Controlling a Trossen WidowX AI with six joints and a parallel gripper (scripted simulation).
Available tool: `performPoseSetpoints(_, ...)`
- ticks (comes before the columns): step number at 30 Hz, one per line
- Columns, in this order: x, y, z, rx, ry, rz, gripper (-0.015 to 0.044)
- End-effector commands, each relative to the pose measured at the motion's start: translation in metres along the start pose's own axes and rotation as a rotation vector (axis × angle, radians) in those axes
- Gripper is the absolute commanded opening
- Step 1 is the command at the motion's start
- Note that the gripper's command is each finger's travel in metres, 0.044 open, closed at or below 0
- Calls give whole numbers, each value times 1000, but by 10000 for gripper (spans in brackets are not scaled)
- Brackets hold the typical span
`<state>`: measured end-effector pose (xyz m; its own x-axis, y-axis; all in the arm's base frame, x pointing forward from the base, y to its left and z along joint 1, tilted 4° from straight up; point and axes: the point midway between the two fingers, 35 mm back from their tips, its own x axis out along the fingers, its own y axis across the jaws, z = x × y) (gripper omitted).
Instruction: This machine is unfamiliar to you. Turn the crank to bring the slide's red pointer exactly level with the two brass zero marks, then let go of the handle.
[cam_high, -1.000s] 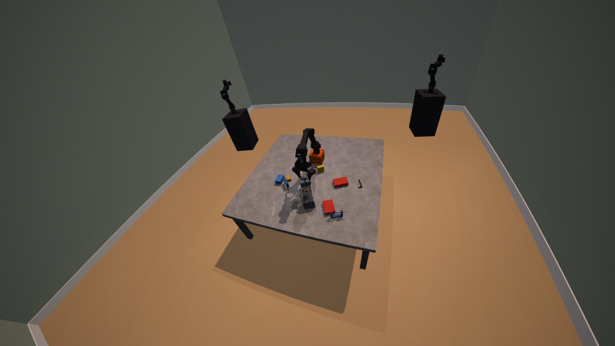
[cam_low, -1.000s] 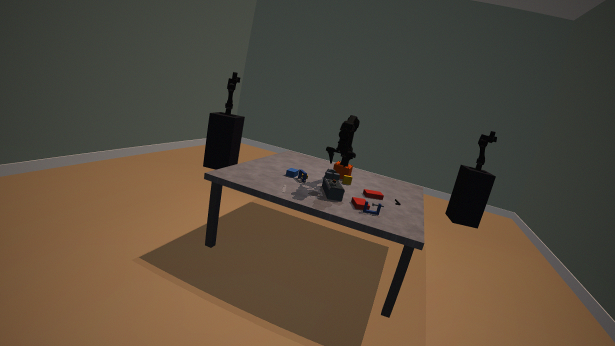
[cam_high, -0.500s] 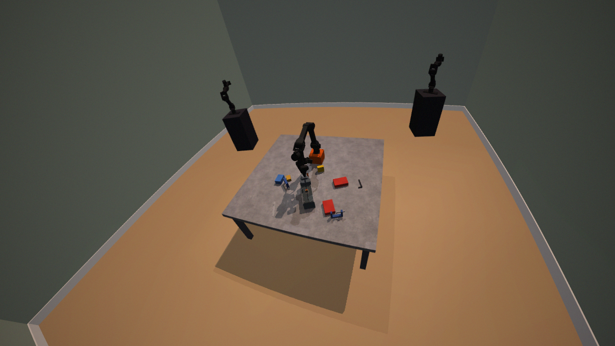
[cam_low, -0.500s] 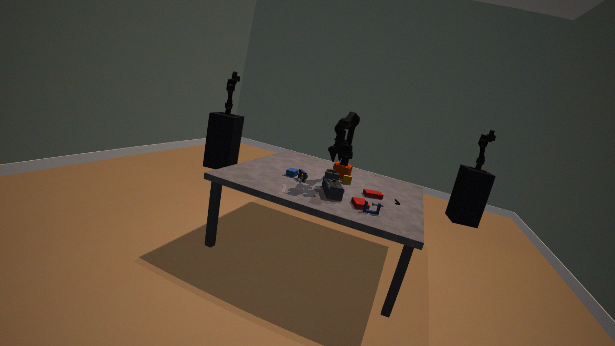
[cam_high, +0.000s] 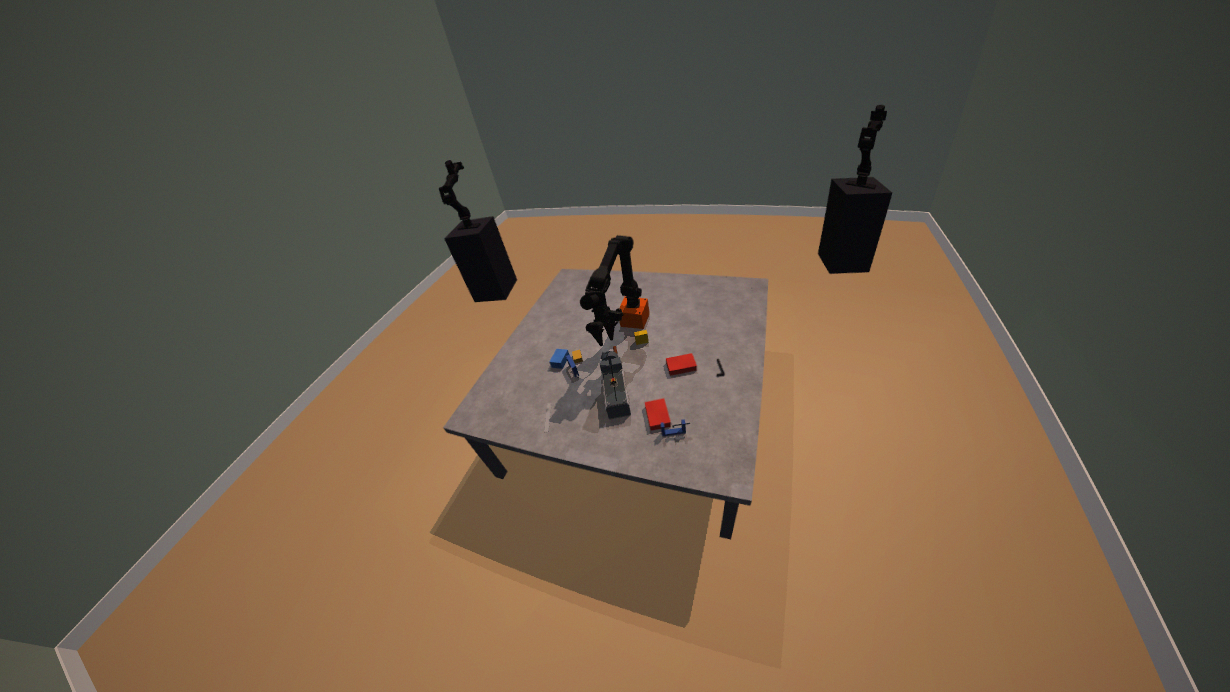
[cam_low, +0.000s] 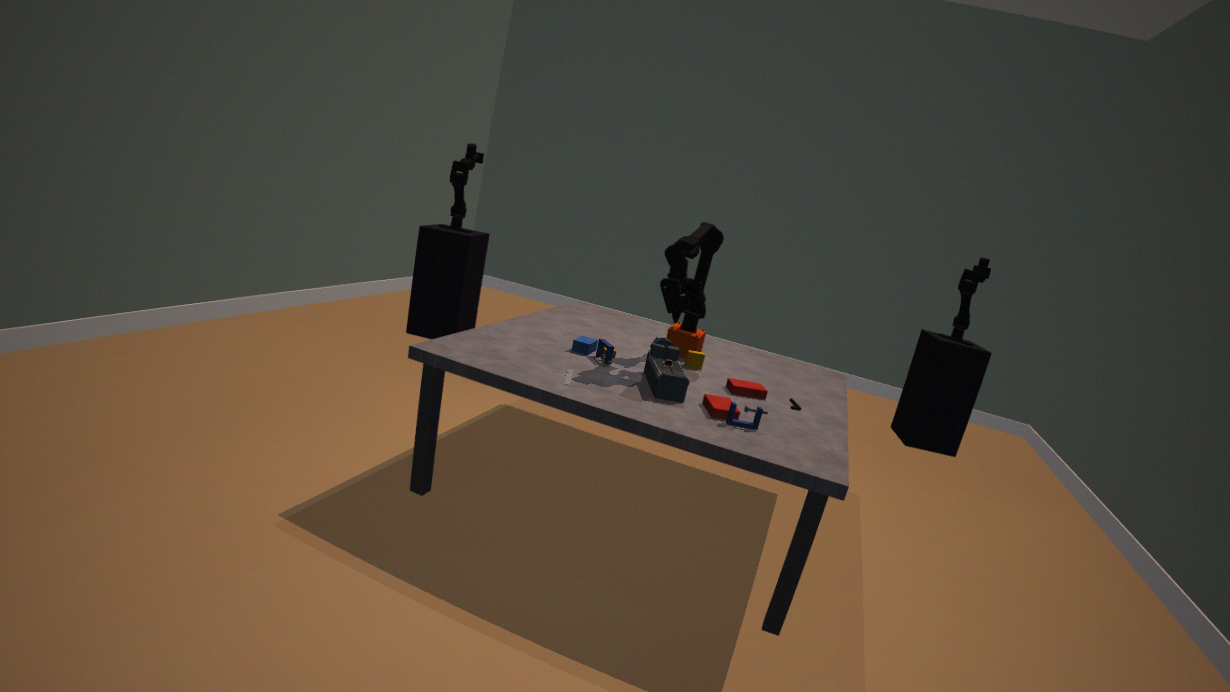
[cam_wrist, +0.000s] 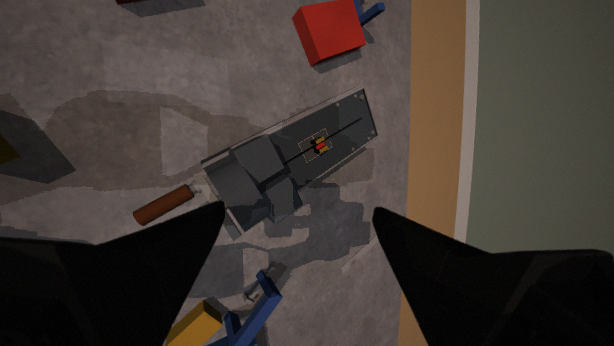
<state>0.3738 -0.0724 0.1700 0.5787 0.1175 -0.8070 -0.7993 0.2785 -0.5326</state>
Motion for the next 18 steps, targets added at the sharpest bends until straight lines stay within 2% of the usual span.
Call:
performPoseSetpoints(1, -5, 8, -1, 153, -24, -31, 440)
performPoseSetpoints(18, -21, 55, -8, 911, -183, -111, 440)
